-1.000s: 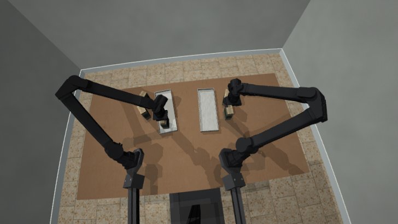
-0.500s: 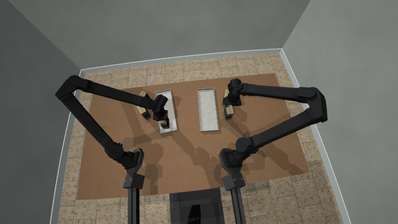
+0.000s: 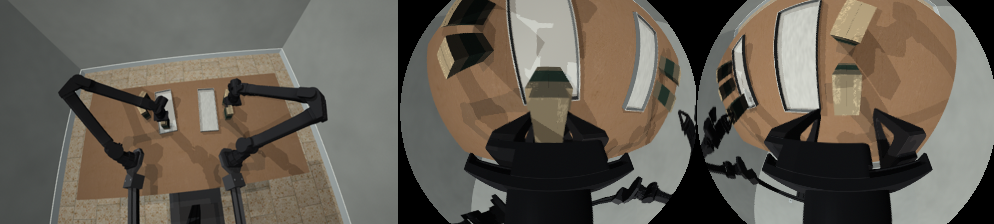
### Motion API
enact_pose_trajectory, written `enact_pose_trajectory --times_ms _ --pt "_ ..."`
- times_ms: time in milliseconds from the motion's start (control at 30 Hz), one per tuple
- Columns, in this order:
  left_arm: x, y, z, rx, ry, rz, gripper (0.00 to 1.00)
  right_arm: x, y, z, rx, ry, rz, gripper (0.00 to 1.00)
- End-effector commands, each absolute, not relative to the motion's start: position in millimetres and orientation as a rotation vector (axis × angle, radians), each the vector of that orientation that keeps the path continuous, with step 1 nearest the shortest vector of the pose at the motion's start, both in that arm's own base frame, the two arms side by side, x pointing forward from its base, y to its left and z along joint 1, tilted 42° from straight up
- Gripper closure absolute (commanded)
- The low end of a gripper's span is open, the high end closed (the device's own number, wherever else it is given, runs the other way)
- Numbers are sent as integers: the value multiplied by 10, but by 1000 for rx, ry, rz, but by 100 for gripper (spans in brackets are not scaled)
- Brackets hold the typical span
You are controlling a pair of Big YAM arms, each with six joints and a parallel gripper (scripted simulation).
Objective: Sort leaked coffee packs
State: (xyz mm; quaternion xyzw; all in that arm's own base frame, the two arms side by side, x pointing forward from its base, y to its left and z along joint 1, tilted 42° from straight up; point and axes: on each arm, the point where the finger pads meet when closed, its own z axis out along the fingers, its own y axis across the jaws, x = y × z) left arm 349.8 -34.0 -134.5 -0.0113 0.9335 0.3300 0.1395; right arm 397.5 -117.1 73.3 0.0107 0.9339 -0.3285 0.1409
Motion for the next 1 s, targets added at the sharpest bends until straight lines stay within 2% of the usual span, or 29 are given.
enact_pose_trajectory --times_ms 0,967 --pt "3546 -290 -1404 -26 2698 954 77 4040 -1153 817 40 2676 -942 24" --pt "3692 -294 -1473 -2 2668 920 77 4040 -1153 817 40 2676 -942 24"
